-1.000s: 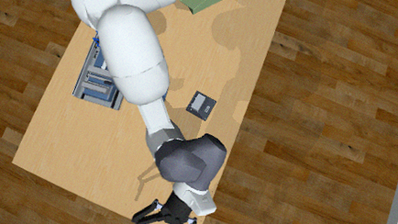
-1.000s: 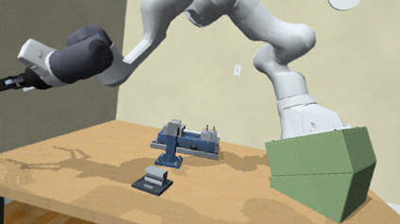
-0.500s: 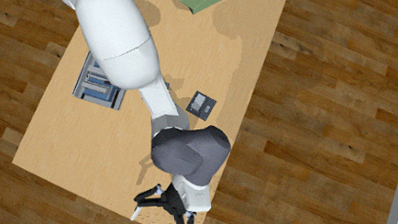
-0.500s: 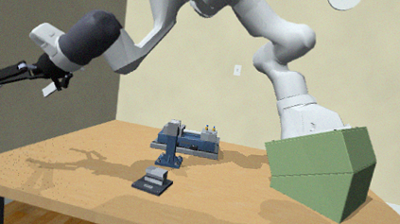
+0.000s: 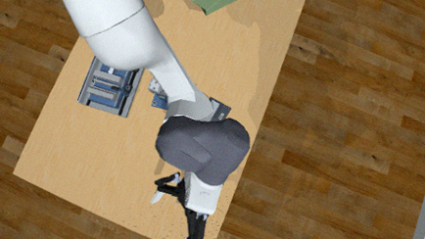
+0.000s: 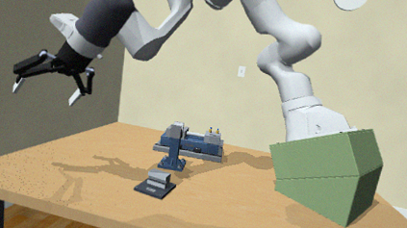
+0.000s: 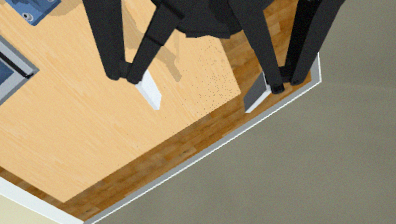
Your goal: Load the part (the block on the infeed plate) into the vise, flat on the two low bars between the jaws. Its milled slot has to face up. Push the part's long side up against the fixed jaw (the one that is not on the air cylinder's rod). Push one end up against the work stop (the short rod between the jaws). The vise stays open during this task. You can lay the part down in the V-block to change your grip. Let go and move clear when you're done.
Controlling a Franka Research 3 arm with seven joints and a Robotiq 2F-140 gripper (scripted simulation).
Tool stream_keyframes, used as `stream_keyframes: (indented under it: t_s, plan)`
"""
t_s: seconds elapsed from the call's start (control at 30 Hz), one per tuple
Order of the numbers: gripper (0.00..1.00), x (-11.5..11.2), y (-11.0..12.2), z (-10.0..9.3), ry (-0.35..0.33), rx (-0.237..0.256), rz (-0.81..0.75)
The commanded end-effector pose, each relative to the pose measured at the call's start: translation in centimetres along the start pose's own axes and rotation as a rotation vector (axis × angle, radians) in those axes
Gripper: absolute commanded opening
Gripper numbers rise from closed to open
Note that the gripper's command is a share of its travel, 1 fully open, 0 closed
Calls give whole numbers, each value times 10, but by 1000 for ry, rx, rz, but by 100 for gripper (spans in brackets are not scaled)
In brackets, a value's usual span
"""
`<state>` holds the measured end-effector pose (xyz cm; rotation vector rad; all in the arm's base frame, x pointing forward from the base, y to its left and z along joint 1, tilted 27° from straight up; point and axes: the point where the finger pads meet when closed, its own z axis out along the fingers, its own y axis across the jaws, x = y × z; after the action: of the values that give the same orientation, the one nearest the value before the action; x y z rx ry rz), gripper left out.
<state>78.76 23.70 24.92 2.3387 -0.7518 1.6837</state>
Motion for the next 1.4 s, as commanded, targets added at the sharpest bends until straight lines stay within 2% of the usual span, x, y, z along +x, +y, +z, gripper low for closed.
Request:
stream_keyframes:
  t_s: [0.0,0.07,0.13,0.53,0.63,0.67,1.1,1.2,1.23,1.27,1.37]
  plan:
    - [100,-11,14,-17,-50,-33,164]
    - [100,-11,14,-17,-50,-33,164]
    - [100,-21,25,-32,-92,-61,235]
    - [100,-59,66,-93,-238,-181,483]
    - [100,-60,67,-94,-241,-184,488]
    - [100,-70,78,-111,-274,-218,546]
    - [100,-117,130,-189,-405,-392,787]
    - [100,-117,131,-191,-407,-395,792]
    - [100,-129,144,-210,-433,-441,844]
    - [100,-129,145,-211,-434,-444,847]
    - [100,-143,163,-236,-463,-504,911]
